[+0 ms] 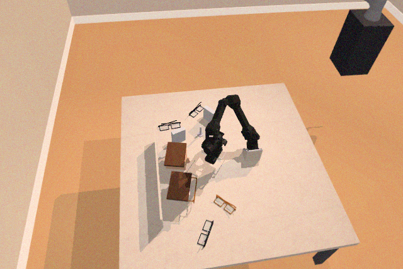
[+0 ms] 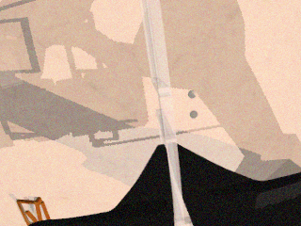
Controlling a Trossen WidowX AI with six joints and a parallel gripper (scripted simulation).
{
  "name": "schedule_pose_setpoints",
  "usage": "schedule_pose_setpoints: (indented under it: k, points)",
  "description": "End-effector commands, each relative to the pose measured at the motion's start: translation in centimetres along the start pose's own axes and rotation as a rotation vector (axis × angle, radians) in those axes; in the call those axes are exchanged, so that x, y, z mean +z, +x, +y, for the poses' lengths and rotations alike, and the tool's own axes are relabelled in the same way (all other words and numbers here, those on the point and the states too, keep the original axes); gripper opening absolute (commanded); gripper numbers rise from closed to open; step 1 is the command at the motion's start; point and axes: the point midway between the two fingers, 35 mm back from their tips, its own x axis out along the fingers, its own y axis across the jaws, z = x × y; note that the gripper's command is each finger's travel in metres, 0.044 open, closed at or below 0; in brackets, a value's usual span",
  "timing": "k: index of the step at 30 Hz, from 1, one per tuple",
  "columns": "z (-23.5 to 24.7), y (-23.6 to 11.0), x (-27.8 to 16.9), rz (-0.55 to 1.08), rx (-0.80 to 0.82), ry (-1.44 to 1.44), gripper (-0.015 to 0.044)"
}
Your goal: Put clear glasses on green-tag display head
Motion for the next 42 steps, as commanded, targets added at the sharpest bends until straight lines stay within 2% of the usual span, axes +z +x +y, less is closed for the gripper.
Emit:
schedule_pose_setpoints:
  k: [1,42]
  points:
    - [-0.1,0.6,-0.1,-0.006,-0.007,-0.009,0.0000]
    - [-0.2,4.3,0.0,-0.007,-0.008,-0.008,0.0000]
